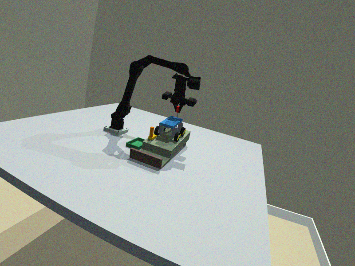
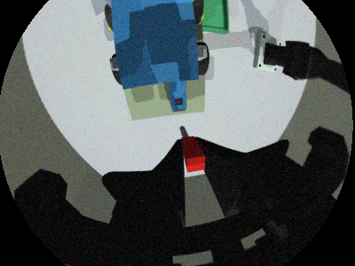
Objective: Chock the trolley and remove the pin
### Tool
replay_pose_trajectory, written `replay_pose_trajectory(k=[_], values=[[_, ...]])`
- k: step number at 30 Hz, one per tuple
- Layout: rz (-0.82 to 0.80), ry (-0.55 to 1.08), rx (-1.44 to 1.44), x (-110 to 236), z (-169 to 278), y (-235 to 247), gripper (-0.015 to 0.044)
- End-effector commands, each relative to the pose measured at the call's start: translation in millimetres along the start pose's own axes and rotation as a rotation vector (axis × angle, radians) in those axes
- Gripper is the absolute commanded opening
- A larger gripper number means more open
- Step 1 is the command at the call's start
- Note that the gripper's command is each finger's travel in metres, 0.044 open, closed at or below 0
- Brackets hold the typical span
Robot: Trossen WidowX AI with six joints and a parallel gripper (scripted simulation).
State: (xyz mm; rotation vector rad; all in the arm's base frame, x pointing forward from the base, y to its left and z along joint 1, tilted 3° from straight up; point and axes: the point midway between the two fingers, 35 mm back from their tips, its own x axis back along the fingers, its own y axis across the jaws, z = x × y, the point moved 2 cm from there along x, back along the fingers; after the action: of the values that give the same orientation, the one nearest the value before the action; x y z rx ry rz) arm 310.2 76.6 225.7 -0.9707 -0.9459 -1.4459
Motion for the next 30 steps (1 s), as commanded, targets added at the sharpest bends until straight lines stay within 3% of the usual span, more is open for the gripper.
replay_pose_trajectory(k=[1, 30], values=[[0.000, -0.002, -0.007, 0, 1, -7, 0.0000], [0.006, -0.002, -0.009, -4, -1, -83, 0.0000]])
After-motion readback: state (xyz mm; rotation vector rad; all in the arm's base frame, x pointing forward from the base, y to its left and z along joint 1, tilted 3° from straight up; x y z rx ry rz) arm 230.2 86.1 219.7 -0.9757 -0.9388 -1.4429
